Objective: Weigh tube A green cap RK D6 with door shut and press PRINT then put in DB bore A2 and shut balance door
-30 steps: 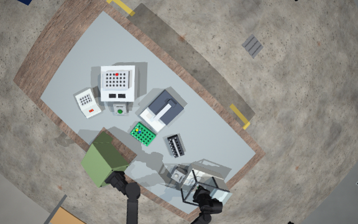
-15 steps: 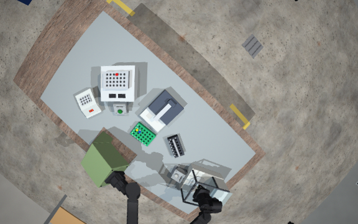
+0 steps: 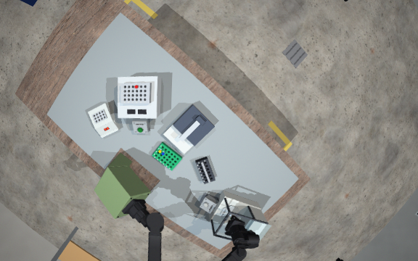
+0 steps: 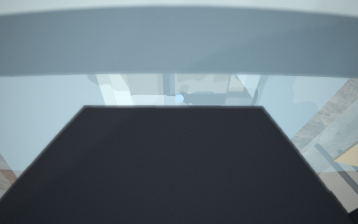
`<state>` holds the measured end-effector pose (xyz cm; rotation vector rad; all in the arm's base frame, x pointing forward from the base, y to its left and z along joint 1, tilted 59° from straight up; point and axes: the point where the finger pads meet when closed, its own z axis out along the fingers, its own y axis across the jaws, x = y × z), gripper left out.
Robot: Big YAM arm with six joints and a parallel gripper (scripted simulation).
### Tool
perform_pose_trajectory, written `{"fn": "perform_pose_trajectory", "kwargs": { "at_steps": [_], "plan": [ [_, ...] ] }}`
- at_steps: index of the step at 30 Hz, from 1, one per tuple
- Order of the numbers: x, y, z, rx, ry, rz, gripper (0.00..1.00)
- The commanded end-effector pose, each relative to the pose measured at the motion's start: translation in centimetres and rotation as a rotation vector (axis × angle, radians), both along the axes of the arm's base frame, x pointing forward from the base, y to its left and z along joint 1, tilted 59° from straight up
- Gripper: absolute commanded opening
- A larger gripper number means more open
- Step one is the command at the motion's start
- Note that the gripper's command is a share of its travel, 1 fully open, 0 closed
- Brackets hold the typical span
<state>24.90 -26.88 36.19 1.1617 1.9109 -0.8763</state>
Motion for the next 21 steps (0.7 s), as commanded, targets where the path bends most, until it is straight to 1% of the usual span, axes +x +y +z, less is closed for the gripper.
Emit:
{"fn": "perform_pose_trajectory", "kwargs": {
  "at_steps": [1,21],
  "plan": [
    [-0.17,-0.59,-0.11,-0.001,0.003,-0.012,0.36],
    [-0.17,-0.59,-0.11,-0.001,0.003,-0.012,0.36]
  ]
}}
